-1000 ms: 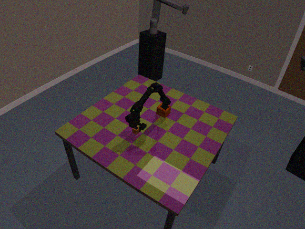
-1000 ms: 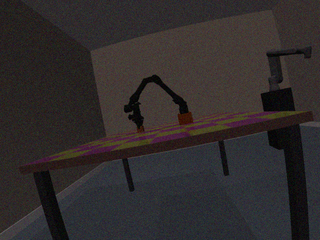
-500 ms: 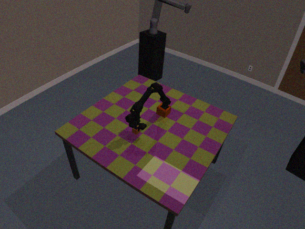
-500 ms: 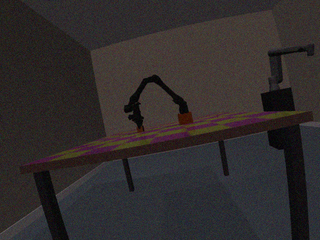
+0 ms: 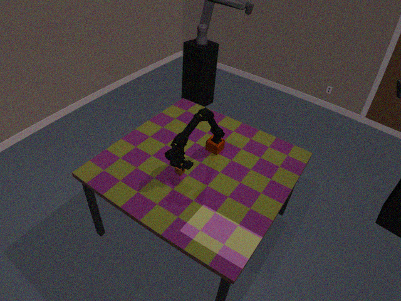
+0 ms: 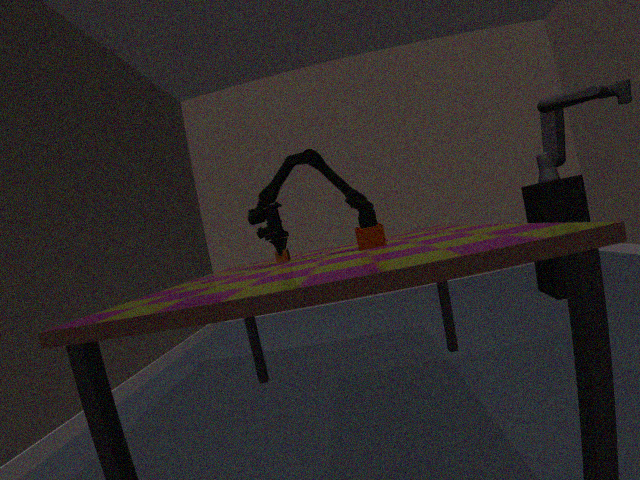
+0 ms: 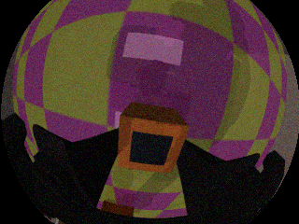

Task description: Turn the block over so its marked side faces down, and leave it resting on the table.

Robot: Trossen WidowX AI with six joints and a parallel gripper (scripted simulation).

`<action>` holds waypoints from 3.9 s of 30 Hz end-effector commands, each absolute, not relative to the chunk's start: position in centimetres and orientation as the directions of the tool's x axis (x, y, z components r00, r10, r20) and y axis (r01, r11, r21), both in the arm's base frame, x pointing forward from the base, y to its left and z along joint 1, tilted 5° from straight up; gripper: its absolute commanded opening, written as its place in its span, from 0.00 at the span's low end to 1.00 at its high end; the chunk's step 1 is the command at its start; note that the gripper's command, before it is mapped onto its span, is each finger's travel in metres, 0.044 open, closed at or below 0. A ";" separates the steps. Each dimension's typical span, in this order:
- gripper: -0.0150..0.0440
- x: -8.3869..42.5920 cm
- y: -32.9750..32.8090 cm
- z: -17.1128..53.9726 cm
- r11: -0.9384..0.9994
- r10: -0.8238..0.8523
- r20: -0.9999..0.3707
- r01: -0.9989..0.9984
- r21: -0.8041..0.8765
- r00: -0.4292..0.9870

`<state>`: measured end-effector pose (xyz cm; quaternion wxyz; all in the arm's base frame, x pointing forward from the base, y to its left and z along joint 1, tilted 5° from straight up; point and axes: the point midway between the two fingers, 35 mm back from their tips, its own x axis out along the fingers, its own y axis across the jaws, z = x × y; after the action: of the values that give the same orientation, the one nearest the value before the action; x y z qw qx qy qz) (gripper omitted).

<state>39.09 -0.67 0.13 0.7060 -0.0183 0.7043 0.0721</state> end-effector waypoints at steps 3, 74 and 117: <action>0.25 39.7 -0.8 2.2 0.989 0.078 -0.996 -0.130 0.073 0.034; 0.25 40.1 -0.7 -2.1 0.990 0.144 -0.564 -0.124 0.074 0.813; 1.00 39.1 -0.6 -1.4 0.989 0.148 -0.445 -0.129 0.073 0.883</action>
<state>39.07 -0.64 -1.45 0.9701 0.0184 0.2316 0.0703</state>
